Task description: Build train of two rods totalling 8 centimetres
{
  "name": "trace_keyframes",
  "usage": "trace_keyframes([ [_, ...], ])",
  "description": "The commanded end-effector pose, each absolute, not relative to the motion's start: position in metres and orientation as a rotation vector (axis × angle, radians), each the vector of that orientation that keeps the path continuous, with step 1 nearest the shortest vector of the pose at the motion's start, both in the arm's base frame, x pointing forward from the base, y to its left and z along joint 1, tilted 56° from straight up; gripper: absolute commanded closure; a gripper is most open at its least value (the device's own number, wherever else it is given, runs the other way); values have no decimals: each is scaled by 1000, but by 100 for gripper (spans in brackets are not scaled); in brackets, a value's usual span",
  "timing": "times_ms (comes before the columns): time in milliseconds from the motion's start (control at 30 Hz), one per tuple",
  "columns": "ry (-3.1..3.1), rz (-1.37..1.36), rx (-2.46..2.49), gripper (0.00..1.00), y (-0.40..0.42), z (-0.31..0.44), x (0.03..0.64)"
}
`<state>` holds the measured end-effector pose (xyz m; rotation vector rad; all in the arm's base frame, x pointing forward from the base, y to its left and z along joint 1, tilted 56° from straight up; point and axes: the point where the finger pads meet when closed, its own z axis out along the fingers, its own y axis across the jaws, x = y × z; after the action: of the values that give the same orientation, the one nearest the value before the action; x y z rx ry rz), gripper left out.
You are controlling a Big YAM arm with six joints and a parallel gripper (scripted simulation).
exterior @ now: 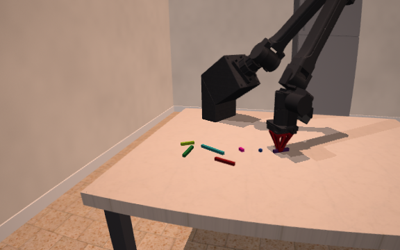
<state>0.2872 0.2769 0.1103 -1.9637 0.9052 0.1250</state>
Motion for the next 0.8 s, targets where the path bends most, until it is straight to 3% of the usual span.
trace_keyframes([
  [0,900,139,-1969,96,283,108,286],
  [767,902,113,-1959,96,252,128,282],
])
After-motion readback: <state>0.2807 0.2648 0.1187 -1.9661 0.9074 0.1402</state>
